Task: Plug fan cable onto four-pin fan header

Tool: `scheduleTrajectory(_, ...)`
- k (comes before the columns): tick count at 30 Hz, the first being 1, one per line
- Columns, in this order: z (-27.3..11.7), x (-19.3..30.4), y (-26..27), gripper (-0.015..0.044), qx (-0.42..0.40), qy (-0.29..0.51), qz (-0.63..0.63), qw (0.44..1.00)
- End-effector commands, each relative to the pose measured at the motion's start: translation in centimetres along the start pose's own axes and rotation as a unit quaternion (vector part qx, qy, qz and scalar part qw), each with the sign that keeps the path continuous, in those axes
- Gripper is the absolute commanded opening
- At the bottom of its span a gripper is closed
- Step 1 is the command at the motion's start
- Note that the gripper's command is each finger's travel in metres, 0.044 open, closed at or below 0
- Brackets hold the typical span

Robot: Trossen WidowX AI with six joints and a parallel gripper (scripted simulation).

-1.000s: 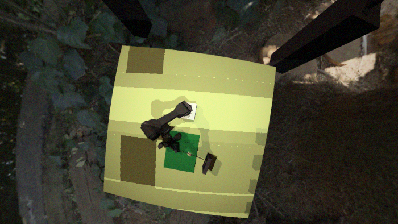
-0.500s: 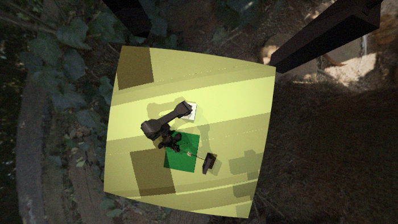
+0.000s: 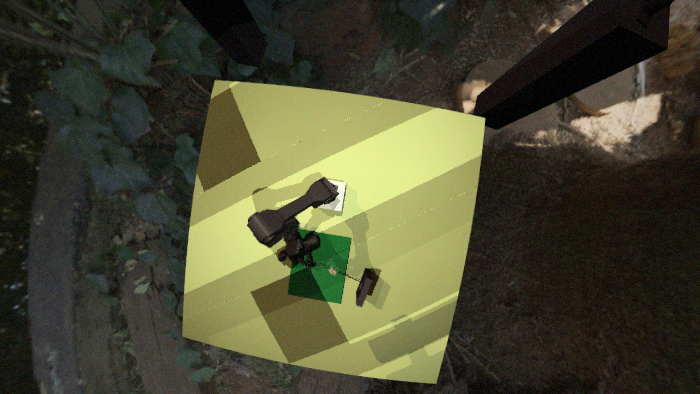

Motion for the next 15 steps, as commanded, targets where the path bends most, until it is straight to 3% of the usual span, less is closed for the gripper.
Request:
scheduleTrajectory(1, 0.0, 0.0, 0.0, 0.014, 0.0, 0.0, 0.0, 1.0)
scheduleTrajectory(15, -0.19, 0.15, -0.12, 0.014, 0.001, 0.003, 0.0, 1.0)
Point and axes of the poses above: the point midway between the two fingers, 35 mm back from their tips, its own z axis out along the fingers, its own y axis across the jaws, x = y × z, the point moved 5 cm from there along -z, back along the fingers, and after that the axes turned 2 degrees about -z, right-handed, at the moved point
